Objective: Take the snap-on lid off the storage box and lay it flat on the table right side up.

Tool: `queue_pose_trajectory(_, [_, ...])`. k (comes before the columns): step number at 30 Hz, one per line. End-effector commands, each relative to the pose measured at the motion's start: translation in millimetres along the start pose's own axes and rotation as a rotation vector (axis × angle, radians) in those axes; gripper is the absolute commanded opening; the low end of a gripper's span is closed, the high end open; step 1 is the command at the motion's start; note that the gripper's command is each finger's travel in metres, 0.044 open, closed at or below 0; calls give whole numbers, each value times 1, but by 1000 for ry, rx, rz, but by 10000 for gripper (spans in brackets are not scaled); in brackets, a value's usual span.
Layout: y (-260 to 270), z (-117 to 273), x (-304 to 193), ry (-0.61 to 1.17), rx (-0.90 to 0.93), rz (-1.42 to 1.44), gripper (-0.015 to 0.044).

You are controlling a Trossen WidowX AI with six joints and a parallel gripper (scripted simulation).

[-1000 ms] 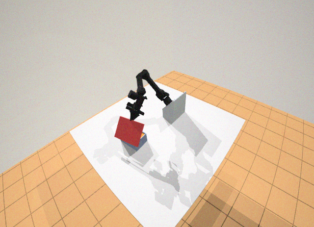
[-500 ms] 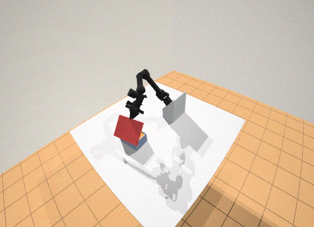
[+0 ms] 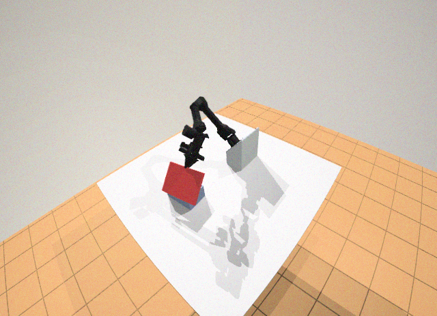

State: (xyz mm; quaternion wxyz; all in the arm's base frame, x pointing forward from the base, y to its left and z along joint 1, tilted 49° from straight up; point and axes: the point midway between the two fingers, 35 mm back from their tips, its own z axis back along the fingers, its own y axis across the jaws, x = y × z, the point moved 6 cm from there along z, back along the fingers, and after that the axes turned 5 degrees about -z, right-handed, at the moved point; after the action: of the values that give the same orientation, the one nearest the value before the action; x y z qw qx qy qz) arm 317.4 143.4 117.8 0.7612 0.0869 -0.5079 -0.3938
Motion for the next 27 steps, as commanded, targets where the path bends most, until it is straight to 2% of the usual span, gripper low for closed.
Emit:
queue_pose_trajectory(1, [1, 3, -10, 5, 10, -5, 0])
queue_pose_trajectory(27, [-8, 8, -61, 7, 11, -7, 0])
